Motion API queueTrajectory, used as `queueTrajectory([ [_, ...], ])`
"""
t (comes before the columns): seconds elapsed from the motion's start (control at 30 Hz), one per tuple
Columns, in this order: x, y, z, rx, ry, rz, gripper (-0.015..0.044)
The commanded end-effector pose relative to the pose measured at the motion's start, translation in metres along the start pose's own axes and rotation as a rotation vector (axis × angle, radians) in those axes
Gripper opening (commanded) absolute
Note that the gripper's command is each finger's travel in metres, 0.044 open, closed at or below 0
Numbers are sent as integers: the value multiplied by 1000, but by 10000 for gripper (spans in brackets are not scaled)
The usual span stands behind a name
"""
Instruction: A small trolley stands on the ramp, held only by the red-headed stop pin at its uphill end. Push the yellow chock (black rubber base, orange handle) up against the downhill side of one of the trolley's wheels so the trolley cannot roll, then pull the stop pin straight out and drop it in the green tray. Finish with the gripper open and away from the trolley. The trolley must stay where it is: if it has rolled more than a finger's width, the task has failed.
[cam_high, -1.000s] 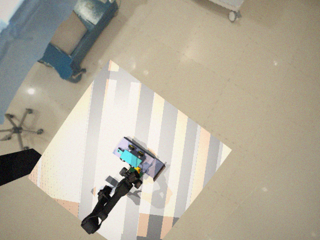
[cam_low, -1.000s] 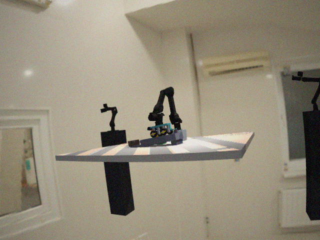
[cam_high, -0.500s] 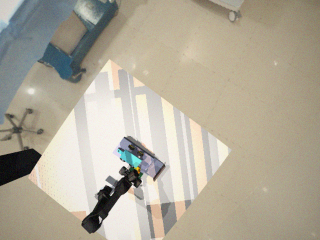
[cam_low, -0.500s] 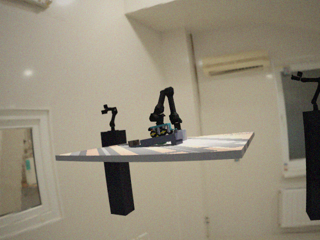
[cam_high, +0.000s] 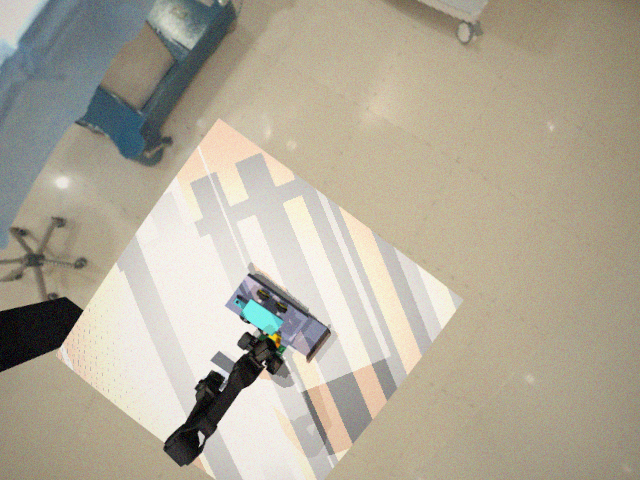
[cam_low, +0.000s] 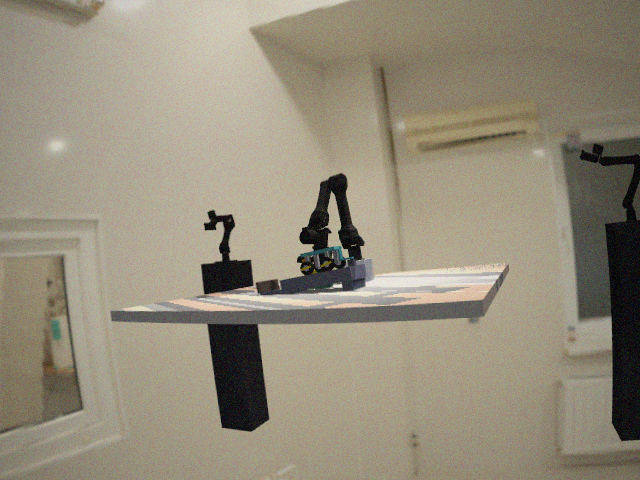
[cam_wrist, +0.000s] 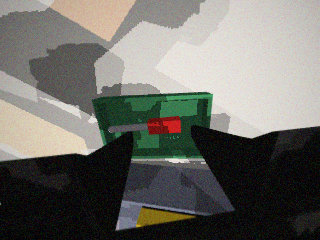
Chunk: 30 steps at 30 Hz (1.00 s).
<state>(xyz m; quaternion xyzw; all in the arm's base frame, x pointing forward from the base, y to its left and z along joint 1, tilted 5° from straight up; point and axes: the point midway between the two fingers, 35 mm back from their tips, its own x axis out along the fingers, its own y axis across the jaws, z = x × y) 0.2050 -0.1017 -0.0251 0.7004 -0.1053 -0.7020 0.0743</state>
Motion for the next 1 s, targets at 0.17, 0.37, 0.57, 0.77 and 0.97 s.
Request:
queueTrajectory([
  [0.17,-3,1,0,1,0,1,340],
  [0.37,-23,3,2,2,0,4,340],
  [0.57,-40,6,2,2,0,4,440],
  [0.77,-57,8,3,2,0,4,440],
  [0.97,-74,12,2,2,1,4,440],
])
